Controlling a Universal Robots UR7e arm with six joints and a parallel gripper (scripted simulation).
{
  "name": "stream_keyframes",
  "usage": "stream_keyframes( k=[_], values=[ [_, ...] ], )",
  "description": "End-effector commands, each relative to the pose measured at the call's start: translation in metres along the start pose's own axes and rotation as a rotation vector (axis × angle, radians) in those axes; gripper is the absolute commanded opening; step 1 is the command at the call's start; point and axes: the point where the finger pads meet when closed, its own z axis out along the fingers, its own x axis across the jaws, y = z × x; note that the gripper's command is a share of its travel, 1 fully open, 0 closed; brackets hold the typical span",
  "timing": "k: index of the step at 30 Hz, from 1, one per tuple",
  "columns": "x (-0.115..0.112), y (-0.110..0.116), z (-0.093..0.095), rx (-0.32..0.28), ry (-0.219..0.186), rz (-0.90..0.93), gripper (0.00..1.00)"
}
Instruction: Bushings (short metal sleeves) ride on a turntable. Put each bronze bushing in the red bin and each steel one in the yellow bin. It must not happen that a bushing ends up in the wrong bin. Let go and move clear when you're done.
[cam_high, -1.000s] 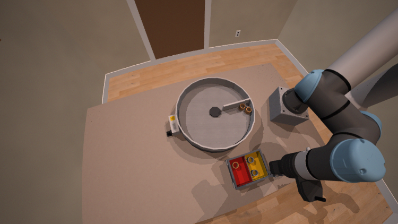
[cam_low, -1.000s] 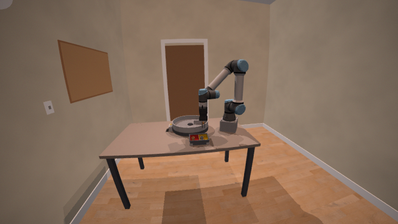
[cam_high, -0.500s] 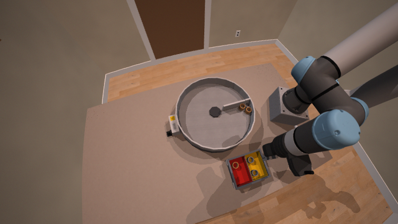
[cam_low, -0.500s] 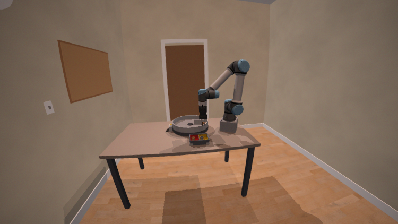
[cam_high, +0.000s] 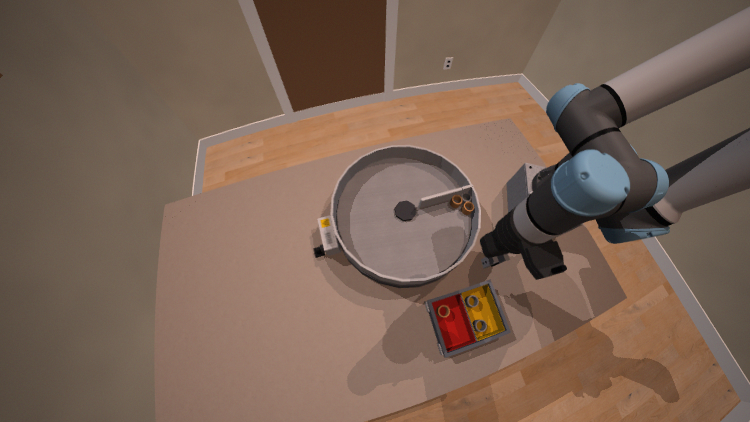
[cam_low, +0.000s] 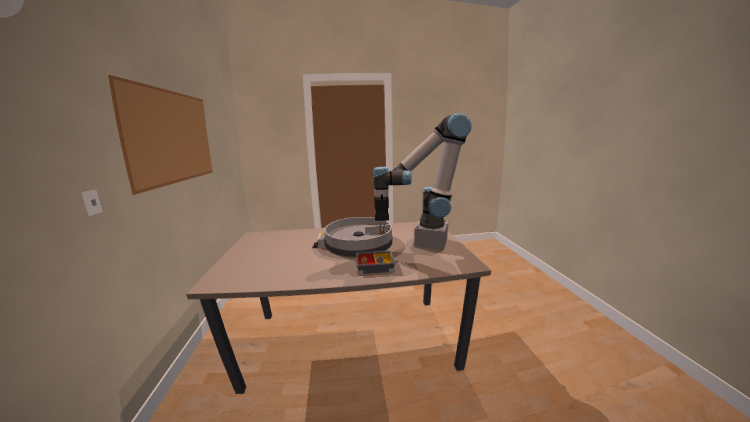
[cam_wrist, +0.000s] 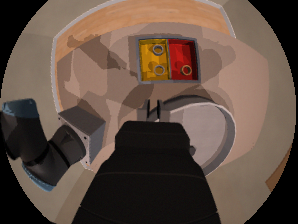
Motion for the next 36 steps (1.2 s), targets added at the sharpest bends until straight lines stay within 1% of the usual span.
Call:
stream_keyframes(
  k=[1, 3, 4, 6, 9, 11, 14, 17, 20, 26, 29, 30, 31, 32, 36],
  values=[
    [0.001, 0.029, 0.001, 0.009, 0.003, -0.021, 0.40],
    [0.001, 0.029, 0.001, 0.009, 0.003, -0.021, 0.40],
    [0.001, 0.041, 0.002, 0.009, 0.003, -0.028, 0.40],
    [0.001, 0.041, 0.002, 0.009, 0.003, -0.028, 0.40],
    [0.001, 0.076, 0.005, 0.009, 0.003, -0.050, 0.40],
    [0.001, 0.088, 0.007, 0.009, 0.003, -0.057, 0.40],
    [0.001, 0.088, 0.007, 0.009, 0.003, -0.057, 0.40],
    [0.001, 0.123, 0.010, 0.009, 0.003, -0.079, 0.40],
    [0.002, 0.144, 0.012, 0.008, 0.002, -0.091, 0.40],
    [0.002, 0.146, 0.012, 0.009, 0.003, -0.093, 0.40],
    [0.002, 0.182, 0.015, 0.009, 0.003, -0.115, 0.40],
    [0.002, 0.191, 0.016, 0.009, 0.003, -0.121, 0.40],
    [0.002, 0.194, 0.016, 0.009, 0.003, -0.122, 0.40],
    [0.002, 0.205, 0.018, 0.009, 0.003, -0.130, 0.40],
    [0.002, 0.205, 0.018, 0.009, 0.003, -0.130, 0.40]
  ],
)
